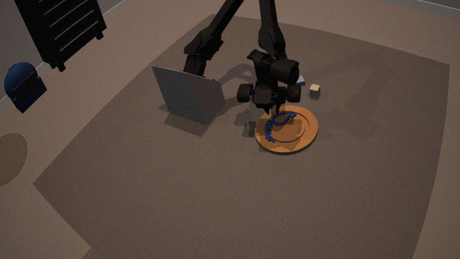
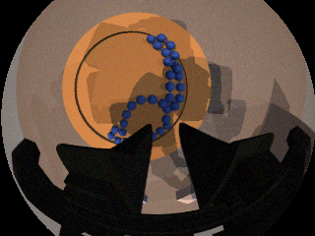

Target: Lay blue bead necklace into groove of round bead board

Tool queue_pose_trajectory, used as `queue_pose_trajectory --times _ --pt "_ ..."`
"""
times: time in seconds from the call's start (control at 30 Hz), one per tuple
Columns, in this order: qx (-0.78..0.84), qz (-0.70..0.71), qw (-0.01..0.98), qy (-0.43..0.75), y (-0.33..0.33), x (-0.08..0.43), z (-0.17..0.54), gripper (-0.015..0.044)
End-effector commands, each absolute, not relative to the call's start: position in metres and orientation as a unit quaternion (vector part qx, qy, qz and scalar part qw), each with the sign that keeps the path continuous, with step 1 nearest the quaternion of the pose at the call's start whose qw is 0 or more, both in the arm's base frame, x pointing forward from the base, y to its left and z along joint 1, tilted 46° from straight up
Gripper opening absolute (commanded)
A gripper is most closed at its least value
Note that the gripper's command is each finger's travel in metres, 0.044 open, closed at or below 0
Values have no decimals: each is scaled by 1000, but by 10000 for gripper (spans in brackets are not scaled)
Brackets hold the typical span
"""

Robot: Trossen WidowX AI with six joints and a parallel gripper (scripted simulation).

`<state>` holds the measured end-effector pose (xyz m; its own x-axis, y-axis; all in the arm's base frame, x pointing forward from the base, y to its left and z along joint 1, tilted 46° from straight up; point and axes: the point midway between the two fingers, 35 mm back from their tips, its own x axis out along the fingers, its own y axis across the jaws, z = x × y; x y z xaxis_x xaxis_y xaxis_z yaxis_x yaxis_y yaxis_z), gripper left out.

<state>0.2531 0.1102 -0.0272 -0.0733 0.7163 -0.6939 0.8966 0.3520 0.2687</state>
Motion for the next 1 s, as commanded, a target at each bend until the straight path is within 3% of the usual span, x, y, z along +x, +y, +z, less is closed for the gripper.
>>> queue_pose_trajectory --times 0.0,0.47,0.63,0.97 --pt "558 -117 388 724 114 252 -31 120" --pt "558 -117 387 725 129 249 -45 120" --pt "556 -116 389 725 127 250 -43 0" --pt "556 -116 389 725 127 250 -43 0"
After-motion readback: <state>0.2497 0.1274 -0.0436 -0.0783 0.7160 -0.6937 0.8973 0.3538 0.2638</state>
